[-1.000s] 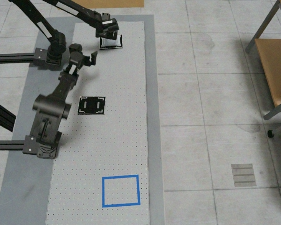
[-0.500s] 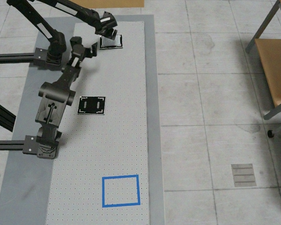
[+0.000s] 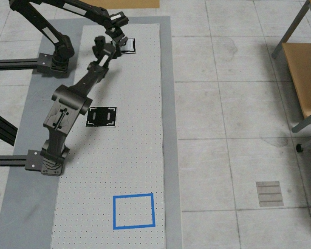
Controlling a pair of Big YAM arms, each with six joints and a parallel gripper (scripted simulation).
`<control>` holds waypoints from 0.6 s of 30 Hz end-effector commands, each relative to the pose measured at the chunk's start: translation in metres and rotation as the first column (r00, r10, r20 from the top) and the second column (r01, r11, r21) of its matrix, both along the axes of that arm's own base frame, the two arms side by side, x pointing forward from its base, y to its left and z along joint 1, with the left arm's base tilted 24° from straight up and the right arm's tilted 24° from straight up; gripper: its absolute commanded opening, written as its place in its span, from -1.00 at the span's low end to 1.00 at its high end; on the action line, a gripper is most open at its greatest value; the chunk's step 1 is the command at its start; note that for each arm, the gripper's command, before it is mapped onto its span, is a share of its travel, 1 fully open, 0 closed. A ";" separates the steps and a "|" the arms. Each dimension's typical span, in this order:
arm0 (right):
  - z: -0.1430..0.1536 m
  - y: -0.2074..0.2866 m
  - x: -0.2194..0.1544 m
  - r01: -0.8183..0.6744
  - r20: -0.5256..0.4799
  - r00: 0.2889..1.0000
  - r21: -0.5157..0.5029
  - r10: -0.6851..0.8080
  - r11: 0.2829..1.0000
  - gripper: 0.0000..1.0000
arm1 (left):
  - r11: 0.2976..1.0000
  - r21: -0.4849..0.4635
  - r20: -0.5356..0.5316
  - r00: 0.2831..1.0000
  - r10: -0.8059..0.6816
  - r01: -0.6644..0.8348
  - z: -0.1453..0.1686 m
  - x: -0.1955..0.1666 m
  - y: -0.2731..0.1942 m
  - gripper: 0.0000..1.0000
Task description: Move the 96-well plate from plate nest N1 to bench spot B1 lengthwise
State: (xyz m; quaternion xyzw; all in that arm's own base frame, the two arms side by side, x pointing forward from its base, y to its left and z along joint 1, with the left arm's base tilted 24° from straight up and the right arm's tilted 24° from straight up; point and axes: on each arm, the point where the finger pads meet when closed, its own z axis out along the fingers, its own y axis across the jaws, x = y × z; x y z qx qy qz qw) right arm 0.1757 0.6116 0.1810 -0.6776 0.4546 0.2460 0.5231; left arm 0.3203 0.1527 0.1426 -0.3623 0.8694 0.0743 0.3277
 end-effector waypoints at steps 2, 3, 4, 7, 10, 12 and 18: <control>0.022 0.025 0.033 -0.061 0.046 0.997 -0.049 0.063 0.997 1.00 | 0.964 0.067 -0.098 0.963 -0.250 0.257 0.023 0.015 0.015 1.00; 0.022 0.025 0.038 -0.081 0.042 0.996 -0.062 0.083 0.995 1.00 | 0.950 0.065 -0.122 0.947 -0.297 0.306 0.023 0.016 0.015 1.00; 0.023 0.026 0.043 -0.099 0.037 0.994 -0.072 0.102 0.992 1.00 | 0.936 0.061 -0.141 0.932 -0.335 0.346 0.022 0.016 0.015 1.00; 0.026 0.027 0.054 -0.143 0.022 0.989 -0.095 0.145 0.985 1.00 | 0.898 0.047 -0.184 0.888 -0.422 0.436 0.020 0.017 0.016 1.00; 0.029 0.026 0.065 -0.185 0.005 0.982 -0.113 0.187 0.976 1.00 | 0.854 0.031 -0.226 0.836 -0.501 0.520 0.017 0.018 0.016 1.00; 0.032 0.025 0.073 -0.216 -0.007 0.976 -0.124 0.217 0.969 1.00 | 0.820 0.017 -0.252 0.796 -0.550 0.572 0.016 0.019 0.016 1.00; 0.039 0.020 0.090 -0.282 -0.039 0.959 -0.138 0.279 0.949 1.00 | 0.768 -0.014 -0.285 0.734 -0.617 0.640 0.014 0.020 0.017 1.00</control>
